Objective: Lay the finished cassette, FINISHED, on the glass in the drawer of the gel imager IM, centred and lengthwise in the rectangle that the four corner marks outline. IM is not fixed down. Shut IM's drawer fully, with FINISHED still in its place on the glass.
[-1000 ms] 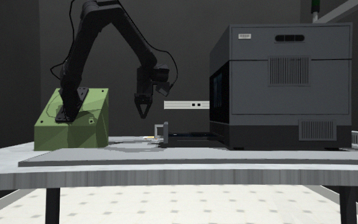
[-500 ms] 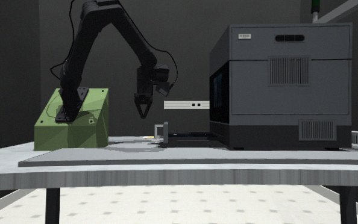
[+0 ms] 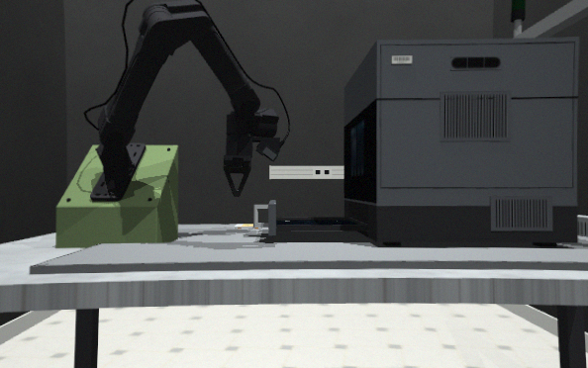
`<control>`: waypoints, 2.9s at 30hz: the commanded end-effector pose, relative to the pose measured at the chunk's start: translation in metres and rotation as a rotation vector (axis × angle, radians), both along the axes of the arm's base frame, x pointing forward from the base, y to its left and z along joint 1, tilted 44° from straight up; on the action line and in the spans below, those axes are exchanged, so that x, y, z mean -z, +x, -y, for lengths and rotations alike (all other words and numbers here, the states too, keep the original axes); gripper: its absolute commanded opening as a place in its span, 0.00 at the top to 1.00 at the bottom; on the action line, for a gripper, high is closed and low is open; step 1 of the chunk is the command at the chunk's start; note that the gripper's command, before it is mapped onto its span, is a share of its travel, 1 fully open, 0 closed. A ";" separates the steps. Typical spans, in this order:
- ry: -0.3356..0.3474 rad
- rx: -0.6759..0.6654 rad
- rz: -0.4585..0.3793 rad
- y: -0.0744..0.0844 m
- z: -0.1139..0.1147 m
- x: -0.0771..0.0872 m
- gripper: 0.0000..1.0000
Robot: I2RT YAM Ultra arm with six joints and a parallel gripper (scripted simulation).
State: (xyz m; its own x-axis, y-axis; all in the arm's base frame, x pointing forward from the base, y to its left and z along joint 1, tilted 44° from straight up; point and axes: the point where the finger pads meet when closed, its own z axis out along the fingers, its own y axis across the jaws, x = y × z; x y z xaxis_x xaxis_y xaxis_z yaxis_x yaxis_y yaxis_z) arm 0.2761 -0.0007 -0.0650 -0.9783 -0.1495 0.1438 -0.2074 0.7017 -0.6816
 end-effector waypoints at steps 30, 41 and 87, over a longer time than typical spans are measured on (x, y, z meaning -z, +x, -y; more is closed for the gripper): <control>0.004 -0.722 -0.664 -0.004 -0.100 0.112 0.65; -0.001 -0.986 -0.918 -0.007 -0.134 0.155 0.65; 0.005 -1.092 -0.972 -0.001 -0.173 0.182 0.65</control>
